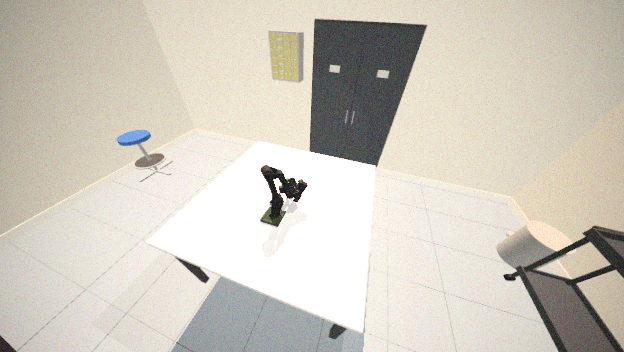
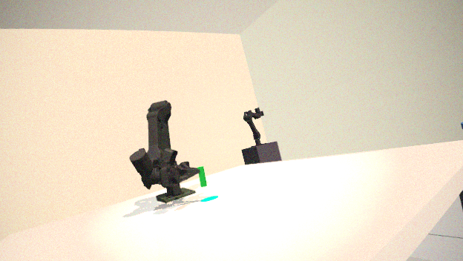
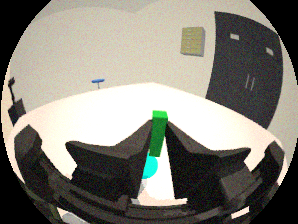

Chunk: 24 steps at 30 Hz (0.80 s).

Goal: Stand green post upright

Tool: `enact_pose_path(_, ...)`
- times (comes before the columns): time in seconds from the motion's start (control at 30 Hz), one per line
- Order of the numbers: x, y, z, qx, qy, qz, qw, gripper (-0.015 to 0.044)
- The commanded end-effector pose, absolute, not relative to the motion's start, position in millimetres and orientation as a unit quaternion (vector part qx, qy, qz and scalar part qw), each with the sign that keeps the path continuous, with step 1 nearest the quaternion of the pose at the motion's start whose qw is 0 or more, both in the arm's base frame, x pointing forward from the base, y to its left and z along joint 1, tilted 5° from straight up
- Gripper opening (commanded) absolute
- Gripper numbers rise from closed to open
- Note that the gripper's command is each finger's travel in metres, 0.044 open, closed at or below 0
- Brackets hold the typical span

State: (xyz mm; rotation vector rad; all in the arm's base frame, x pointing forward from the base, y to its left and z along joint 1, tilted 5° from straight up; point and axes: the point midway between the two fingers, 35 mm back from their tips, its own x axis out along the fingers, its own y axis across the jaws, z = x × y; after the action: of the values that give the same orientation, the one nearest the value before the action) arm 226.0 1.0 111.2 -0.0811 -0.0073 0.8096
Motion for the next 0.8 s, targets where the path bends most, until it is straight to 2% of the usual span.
enact_pose_path(0.0, 225, 3, 103, -0.037, -0.001, 0.392, 0.919, 0.0023)
enact_pose_path(0.77, 215, 14, 82, -0.038, -0.003, 0.393, 0.919, 0.0023)
